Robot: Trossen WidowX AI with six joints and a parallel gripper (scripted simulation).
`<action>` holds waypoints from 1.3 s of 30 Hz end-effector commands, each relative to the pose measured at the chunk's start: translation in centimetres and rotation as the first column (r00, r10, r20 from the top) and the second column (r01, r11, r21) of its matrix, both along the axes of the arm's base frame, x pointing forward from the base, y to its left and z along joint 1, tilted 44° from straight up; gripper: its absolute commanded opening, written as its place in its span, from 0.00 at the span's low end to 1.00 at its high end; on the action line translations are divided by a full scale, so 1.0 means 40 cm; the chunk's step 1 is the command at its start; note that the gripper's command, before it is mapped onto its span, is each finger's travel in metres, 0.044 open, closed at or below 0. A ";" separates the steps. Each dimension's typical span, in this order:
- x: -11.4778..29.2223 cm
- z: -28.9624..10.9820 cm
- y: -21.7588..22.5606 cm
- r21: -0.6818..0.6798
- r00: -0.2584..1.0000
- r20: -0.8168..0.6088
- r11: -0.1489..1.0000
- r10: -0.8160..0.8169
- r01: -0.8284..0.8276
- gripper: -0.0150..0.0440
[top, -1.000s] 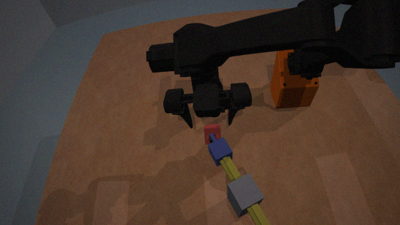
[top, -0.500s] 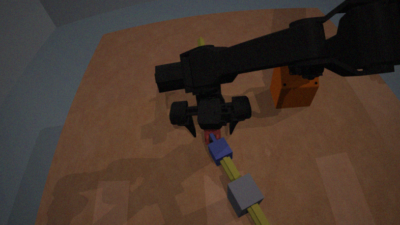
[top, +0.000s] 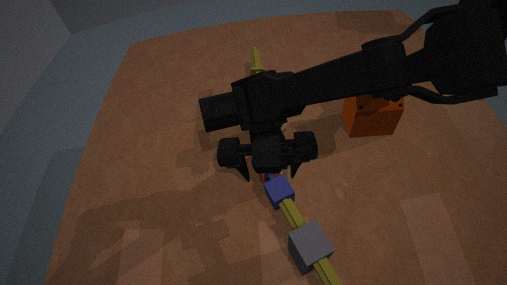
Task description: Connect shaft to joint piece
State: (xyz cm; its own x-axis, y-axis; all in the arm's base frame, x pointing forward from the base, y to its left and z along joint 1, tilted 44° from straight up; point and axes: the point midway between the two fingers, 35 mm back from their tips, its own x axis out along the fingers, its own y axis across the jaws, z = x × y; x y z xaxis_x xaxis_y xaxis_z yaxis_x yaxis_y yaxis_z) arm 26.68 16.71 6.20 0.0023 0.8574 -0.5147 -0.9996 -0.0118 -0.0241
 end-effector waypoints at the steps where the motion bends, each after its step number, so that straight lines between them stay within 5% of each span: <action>1: -0.002 -0.010 0.011 -0.004 1.000 -0.005 1.000 -0.003 0.003 1.00; 4: -0.002 -0.013 0.016 -0.003 1.000 -0.005 1.000 -0.003 0.003 1.00; 14: -0.002 -0.013 0.016 -0.003 1.000 -0.005 1.000 -0.003 0.003 0.56; 39: -0.002 -0.013 0.016 -0.003 1.000 -0.005 1.000 -0.003 0.003 0.56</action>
State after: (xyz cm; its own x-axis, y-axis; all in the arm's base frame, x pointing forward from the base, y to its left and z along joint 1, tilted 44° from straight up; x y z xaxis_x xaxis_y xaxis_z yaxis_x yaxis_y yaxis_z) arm 26.56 17.37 5.78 0.0005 0.8580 -0.5137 -0.9997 -0.0119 -0.0208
